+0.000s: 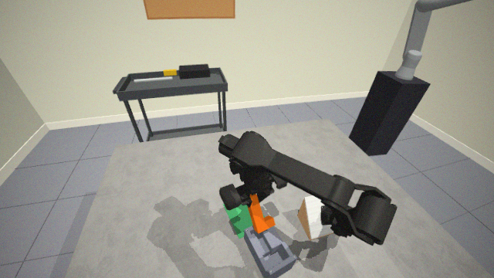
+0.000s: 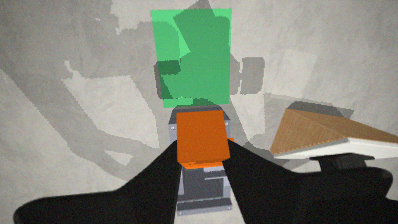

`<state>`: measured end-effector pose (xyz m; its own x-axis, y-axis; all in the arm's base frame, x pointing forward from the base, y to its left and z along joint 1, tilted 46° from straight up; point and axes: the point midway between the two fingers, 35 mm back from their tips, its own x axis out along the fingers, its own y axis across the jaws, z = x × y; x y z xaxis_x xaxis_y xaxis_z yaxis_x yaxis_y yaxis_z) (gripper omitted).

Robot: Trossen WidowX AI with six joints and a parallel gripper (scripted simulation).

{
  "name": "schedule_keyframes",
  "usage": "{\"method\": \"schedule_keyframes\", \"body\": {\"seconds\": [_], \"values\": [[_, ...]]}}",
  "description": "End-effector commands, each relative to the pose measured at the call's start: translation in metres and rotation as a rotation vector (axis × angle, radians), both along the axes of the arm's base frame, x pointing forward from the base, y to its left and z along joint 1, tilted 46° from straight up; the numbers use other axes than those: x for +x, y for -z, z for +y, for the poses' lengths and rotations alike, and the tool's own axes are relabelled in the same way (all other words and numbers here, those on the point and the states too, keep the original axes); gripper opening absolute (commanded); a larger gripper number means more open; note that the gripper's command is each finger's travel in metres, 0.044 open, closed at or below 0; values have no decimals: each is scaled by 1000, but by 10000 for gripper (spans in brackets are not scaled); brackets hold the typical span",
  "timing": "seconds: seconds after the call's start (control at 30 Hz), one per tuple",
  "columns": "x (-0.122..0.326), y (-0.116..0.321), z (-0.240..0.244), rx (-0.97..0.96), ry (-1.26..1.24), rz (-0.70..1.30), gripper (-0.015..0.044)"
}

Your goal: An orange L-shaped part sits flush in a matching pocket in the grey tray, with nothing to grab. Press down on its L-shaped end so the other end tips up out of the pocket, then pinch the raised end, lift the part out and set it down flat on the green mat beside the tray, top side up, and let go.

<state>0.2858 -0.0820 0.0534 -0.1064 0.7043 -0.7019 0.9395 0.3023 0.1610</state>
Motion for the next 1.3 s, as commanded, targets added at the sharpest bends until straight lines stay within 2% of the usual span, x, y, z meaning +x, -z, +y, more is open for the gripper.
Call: {"method": "schedule_keyframes", "body": {"seconds": [0.0,0.5,1.27], "values": [[5,12,-15,-10,-2,-9,0],[19,52,-54,-13,-2,-11,0],[17,71,-37,-13,-2,-12,0]]}}
